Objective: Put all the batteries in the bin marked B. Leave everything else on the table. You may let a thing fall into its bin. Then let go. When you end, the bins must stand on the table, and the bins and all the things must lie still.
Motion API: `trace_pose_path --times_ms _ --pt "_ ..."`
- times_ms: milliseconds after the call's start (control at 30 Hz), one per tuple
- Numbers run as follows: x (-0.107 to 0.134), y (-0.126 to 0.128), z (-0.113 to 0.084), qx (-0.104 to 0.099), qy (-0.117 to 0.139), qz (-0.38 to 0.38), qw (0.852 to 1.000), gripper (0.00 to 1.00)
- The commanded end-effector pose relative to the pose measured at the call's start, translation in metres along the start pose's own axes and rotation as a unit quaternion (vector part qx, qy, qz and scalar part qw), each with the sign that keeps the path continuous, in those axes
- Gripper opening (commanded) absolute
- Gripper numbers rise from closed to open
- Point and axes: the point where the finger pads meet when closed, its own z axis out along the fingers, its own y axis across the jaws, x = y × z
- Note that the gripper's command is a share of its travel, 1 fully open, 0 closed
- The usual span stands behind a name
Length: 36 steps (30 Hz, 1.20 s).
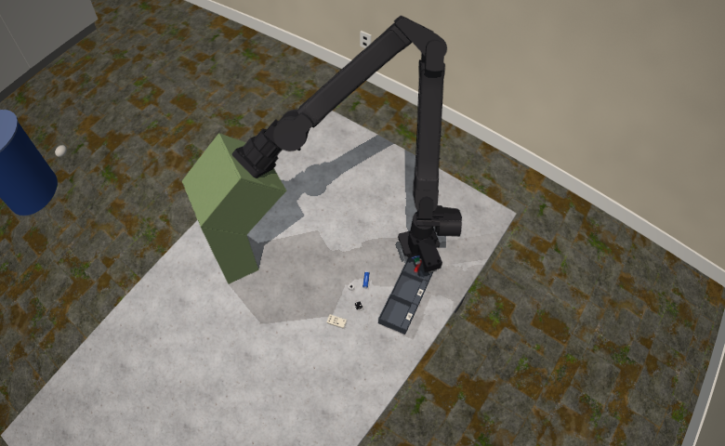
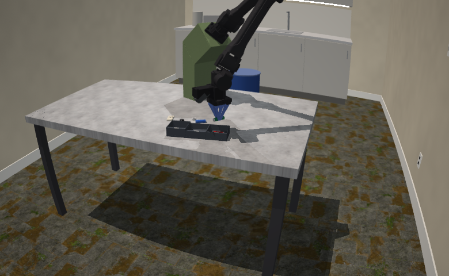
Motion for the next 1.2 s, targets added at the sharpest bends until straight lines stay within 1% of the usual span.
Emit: trace_pose_path --times_ms 0,100,133,233,300,333,400,533,633,733,800,867,900,967,1167 --pt "-0.019 0.014 -0.003 -0.001 -0.007 0.078 0.997 0.09" --pt "-0.016 0.014 -0.002 -0.007 -0.005 0.108 0.994 0.09" --pt "-0.013 0.005 -0.001 -0.007 -0.005 0.117 0.993 0.09" --pt "-0.016 0.003 -0.002 -0.011 -0.005 0.148 0.989 0.09" --pt "-0.016 0.003 -0.002 -0.011 -0.005 0.148 0.989 0.09" --pt "-0.02 0.01 -0.002 -0.008 -0.004 0.179 0.984 0.09" --pt "-0.022 0.01 -0.003 -0.006 -0.002 0.202 0.979 0.09" --pt "-0.014 0.01 0.002 -0.005 -0.002 0.247 0.969 0.09" --pt "-0.012 -0.002 0.002 -0.001 -0.005 0.279 0.96 0.09" --pt "-0.012 0.006 0.003 0.0 -0.007 0.315 0.949 0.09" --pt "-0.008 0.007 0.005 0.003 -0.007 0.339 0.941 0.09" --pt "-0.008 0.007 0.005 0.003 -0.007 0.339 0.941 0.09" --pt "-0.005 0.005 0.006 0.007 -0.006 0.352 0.936 0.09" --pt "-0.004 0.005 0.006 0.005 -0.005 0.351 0.936 0.09" --pt "0.0 0.015 0.0 -0.006 -0.005 0.345 0.939 0.09"
